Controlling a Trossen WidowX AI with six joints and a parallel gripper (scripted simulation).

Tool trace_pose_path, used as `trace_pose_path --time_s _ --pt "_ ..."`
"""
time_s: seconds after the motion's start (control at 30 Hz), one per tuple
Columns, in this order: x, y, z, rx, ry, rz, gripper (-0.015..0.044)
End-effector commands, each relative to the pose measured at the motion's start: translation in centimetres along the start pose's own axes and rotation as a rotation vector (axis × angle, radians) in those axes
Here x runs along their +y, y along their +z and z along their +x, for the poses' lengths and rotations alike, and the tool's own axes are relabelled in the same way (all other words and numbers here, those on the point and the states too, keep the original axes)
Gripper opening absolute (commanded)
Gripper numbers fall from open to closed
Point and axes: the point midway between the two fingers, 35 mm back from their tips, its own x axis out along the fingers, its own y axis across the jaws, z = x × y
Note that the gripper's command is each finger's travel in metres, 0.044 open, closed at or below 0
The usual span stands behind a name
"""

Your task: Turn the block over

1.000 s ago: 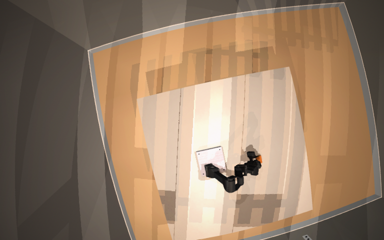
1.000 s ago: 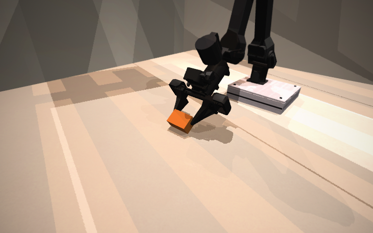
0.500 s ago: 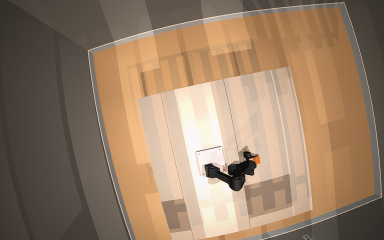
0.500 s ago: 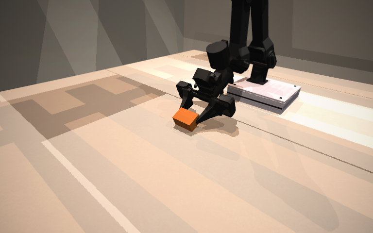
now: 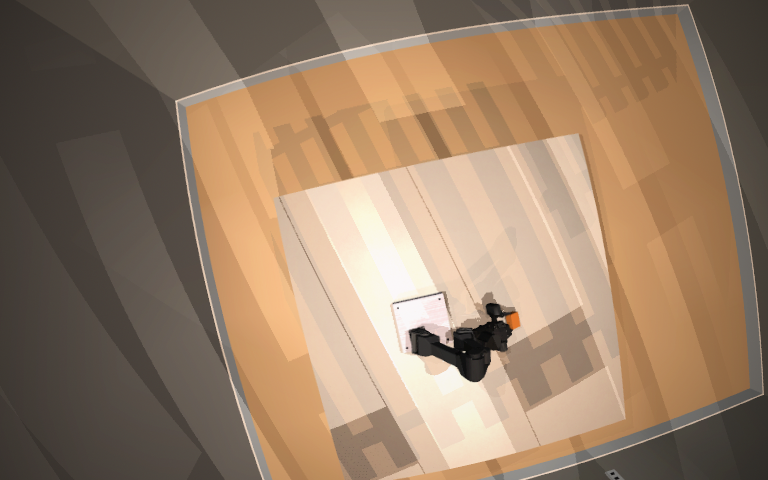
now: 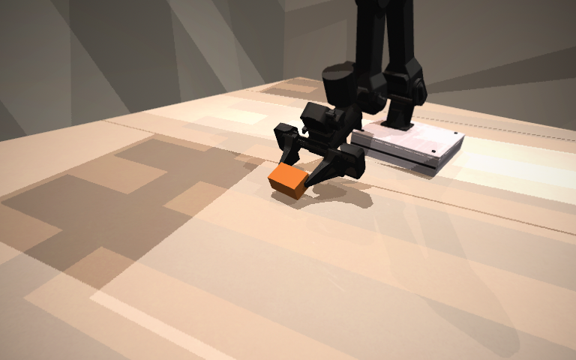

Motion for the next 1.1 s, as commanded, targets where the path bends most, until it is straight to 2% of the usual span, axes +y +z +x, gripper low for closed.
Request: trace_pose_path --time_s 0.0,0.03,0.6,1.07 --pt "0.05 0.09 -0.02 -0.005 0.004 0.005 0.0" --pt "0.05 0.09 -0.02 -0.005 0.004 0.005 0.0" --pt "0.05 0.09 -0.02 -0.005 0.004 0.005 0.044" --pt "0.05 0.09 -0.02 -0.005 0.004 0.005 0.044"
